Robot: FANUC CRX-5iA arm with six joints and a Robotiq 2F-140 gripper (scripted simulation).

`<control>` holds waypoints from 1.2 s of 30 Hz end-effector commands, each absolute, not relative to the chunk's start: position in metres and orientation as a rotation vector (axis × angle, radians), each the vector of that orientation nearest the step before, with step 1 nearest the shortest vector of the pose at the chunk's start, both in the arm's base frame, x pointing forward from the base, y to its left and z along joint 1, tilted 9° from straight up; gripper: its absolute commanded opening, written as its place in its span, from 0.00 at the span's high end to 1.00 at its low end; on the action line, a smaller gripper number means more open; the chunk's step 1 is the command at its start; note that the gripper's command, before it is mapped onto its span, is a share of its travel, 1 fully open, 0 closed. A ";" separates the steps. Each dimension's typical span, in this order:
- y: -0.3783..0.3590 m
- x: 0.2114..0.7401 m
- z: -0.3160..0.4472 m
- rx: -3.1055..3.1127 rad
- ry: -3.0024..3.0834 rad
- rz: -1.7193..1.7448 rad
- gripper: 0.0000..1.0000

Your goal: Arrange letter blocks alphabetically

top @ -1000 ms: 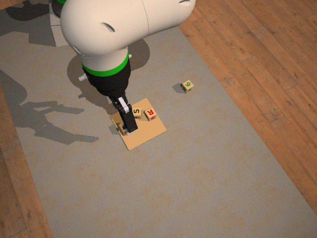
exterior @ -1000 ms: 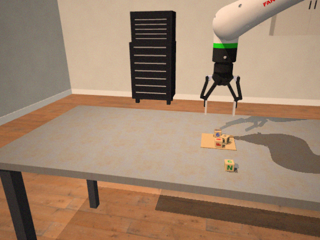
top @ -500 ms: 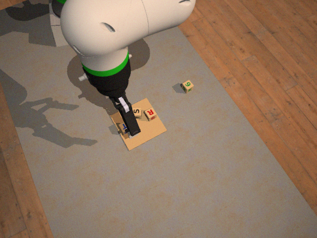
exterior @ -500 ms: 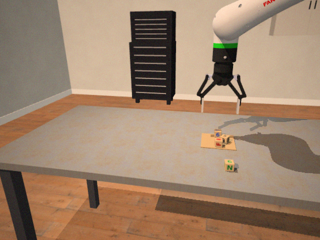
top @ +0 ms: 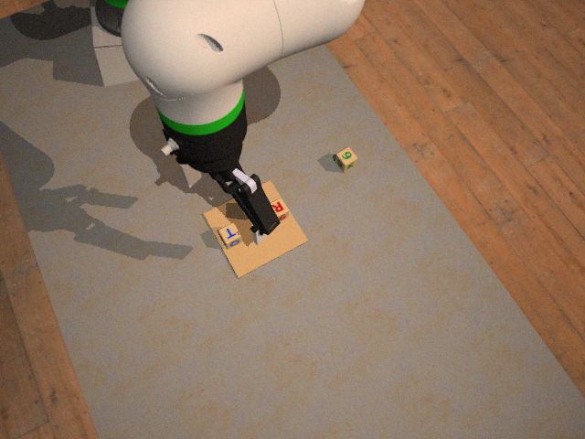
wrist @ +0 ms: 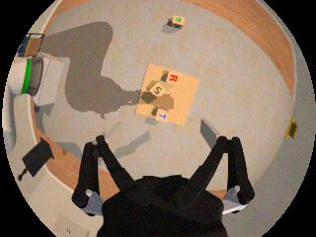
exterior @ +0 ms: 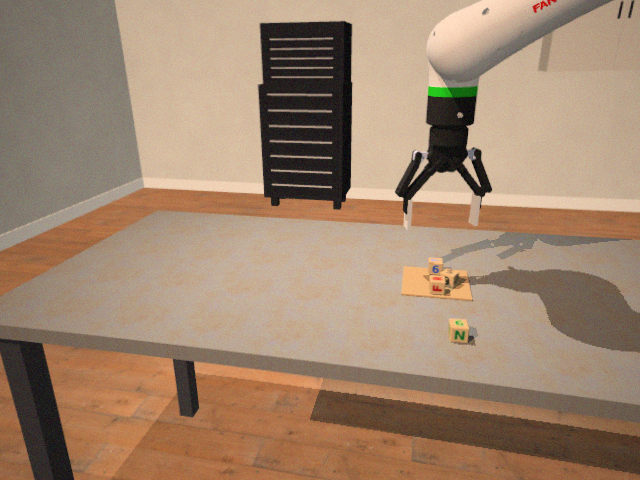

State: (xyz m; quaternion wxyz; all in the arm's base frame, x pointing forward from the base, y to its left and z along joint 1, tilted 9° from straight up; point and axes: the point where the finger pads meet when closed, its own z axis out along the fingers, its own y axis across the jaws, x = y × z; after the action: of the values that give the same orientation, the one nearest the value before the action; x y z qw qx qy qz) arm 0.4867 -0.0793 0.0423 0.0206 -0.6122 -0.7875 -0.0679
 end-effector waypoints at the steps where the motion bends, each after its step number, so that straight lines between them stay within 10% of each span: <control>1: -0.076 0.486 0.043 -1.727 -2.573 -0.224 0.00; 36: -0.052 0.477 0.045 -0.247 -3.165 -0.227 0.00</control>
State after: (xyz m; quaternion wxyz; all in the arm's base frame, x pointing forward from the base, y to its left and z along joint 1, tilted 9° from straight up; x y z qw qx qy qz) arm 0.4780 -0.0546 0.0449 -0.0169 -0.1316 -0.9888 -0.0684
